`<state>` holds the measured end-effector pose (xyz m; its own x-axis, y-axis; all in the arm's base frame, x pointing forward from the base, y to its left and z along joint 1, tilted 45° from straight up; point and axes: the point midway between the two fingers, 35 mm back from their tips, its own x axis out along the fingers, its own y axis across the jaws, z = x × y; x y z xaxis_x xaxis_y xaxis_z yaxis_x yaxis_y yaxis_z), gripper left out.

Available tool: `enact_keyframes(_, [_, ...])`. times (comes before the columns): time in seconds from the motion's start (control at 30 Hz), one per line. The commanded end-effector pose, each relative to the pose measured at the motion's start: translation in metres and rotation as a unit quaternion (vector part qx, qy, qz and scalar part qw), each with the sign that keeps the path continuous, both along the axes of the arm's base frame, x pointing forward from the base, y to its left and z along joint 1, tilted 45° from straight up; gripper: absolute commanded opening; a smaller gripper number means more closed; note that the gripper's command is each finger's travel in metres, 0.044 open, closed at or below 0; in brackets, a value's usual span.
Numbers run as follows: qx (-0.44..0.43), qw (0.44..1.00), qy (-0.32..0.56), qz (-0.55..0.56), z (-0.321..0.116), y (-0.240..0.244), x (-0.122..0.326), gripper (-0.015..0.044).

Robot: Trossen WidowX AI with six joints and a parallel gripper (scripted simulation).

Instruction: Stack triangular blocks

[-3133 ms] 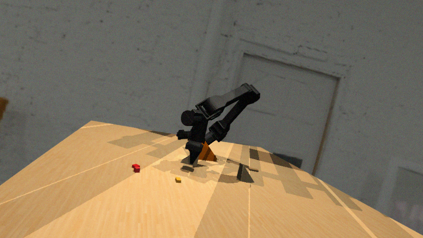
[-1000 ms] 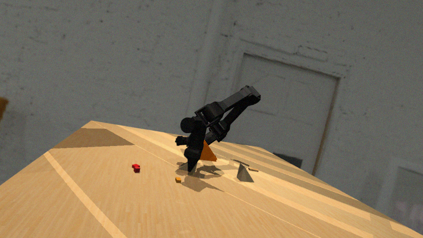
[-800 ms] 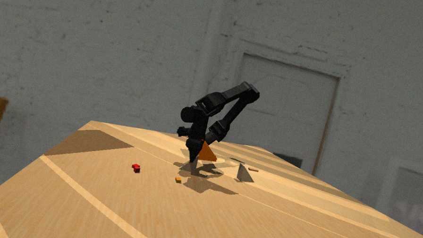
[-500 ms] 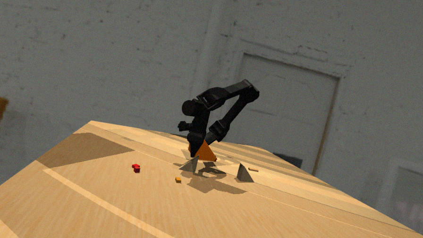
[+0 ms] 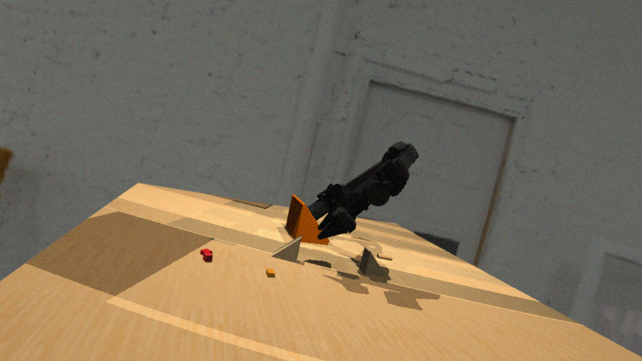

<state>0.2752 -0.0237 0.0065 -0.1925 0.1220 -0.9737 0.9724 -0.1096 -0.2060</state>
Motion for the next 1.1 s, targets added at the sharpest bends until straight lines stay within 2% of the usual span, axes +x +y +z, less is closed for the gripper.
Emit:
enact_keyframes(0.0, [-0.023,1.0,0.01,-0.01,-0.001,-0.002,-0.006,0.044])
enact_keyframes(1.07, [-0.023,1.0,0.01,-0.01,-0.046,0.001,-0.011,0.044])
